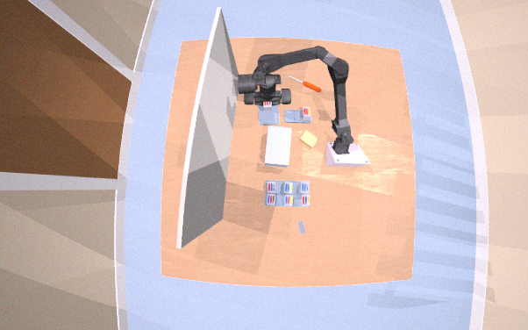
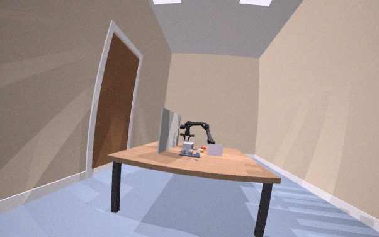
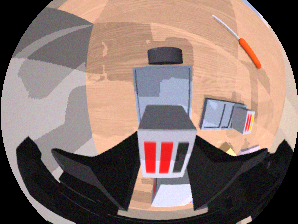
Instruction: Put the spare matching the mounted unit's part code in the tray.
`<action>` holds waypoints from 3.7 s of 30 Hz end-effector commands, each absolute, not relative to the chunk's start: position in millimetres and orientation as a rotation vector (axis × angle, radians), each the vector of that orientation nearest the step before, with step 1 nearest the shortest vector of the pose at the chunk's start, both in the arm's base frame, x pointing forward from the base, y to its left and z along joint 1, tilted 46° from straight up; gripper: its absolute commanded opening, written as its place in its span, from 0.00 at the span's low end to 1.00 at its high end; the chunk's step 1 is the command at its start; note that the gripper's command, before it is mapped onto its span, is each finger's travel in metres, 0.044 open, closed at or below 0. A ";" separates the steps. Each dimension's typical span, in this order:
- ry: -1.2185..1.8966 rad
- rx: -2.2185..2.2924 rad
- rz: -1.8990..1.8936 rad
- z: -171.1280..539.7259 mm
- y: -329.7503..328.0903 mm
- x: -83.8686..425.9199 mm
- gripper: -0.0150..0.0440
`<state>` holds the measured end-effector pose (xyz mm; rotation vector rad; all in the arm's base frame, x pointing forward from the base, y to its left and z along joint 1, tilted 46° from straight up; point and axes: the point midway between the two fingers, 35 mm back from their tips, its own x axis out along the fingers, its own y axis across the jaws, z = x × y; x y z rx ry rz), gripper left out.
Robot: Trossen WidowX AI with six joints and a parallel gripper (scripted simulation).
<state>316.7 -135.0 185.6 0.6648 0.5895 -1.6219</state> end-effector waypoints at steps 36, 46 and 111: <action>0.585 0.661 -1.621 166.7 -156.3 313.8 0.25; 0.585 0.661 -1.621 161.7 -161.6 312.6 0.25; 0.582 0.660 -1.623 137.7 -185.5 304.9 0.92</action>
